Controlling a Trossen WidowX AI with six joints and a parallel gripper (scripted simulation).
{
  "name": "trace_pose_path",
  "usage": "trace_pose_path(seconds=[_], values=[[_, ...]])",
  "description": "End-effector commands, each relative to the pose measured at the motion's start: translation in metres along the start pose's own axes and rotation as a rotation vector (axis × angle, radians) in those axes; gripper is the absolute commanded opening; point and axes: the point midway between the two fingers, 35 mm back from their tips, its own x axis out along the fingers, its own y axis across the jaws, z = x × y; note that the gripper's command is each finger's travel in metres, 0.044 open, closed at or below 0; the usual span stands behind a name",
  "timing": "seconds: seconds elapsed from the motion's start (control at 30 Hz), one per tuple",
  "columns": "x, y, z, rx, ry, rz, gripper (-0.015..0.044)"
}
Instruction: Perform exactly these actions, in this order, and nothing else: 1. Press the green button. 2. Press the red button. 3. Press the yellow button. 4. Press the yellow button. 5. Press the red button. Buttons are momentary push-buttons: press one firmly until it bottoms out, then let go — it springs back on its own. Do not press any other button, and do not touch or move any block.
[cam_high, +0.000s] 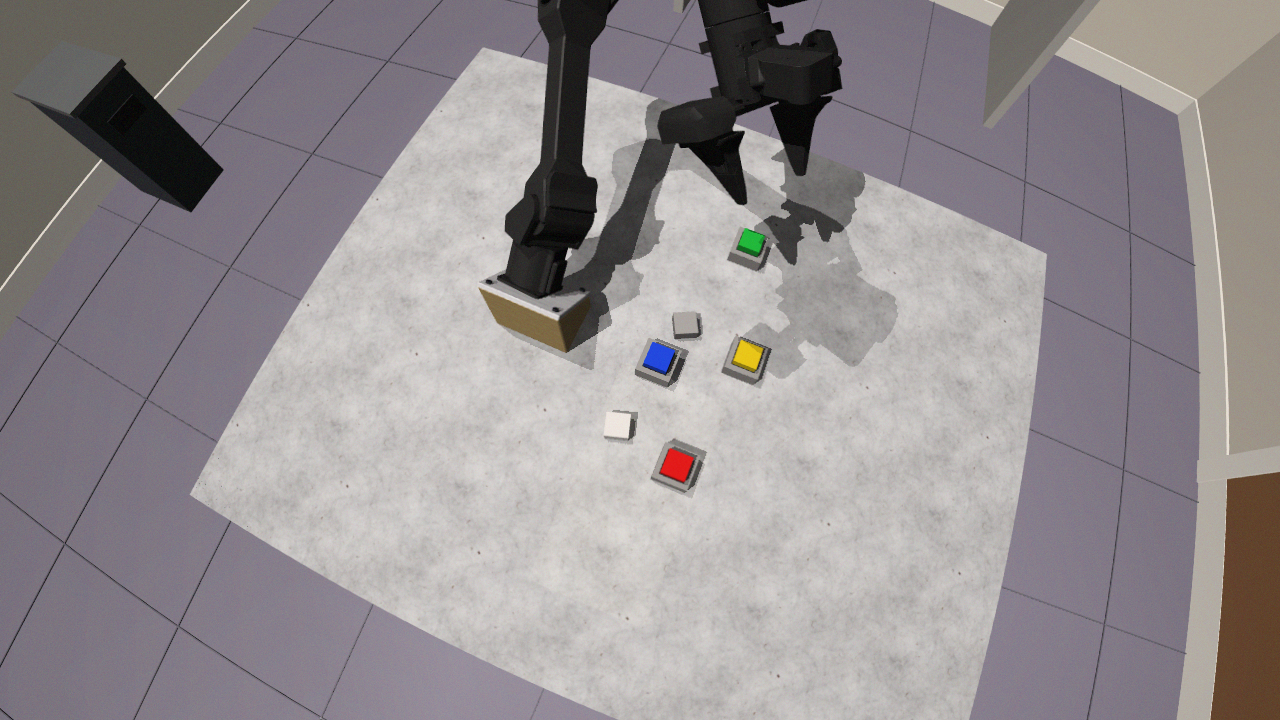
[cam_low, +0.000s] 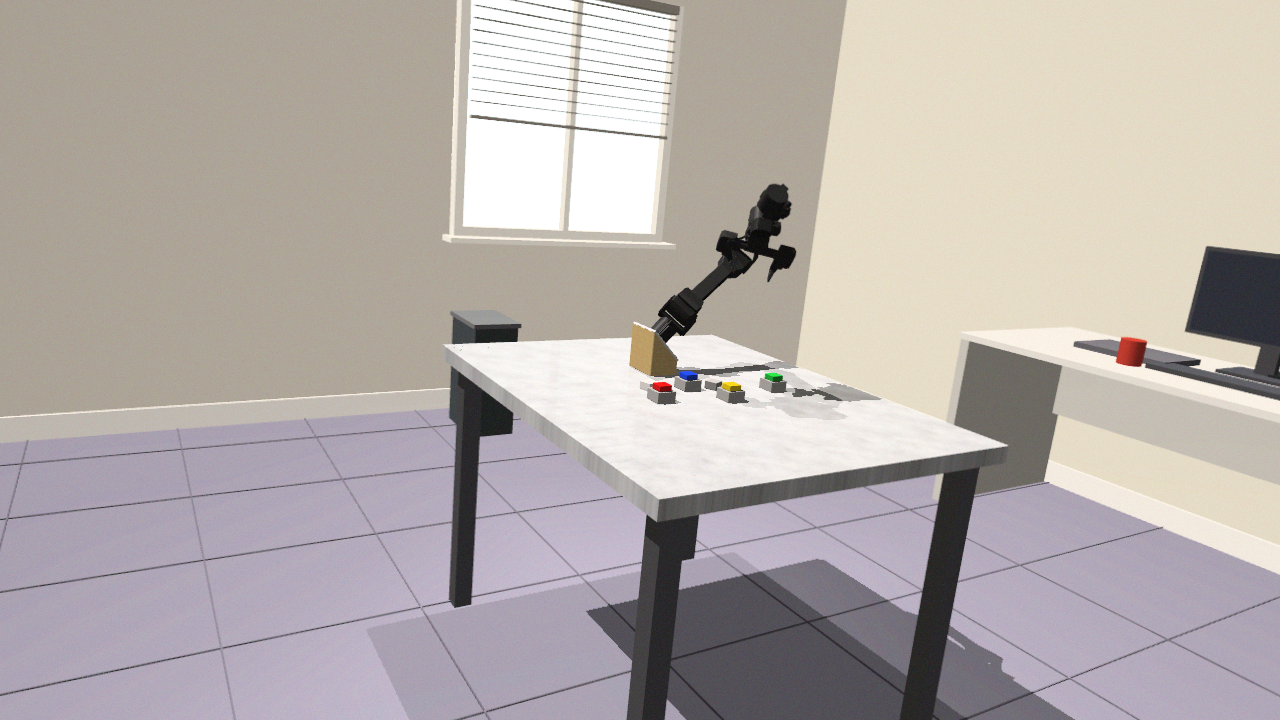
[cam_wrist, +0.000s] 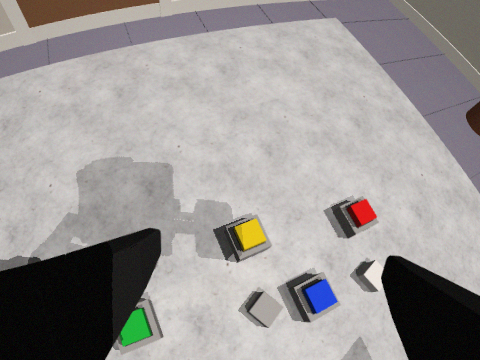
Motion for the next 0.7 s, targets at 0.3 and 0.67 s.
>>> trace_pose_path(seconds=[0.3,0.67], values=[[0.077,0.112,-0.111,-0.473,0.682,0.36,0.04],[0.09,0.115,-0.122,-0.474,0.68,0.357,0.0321]])
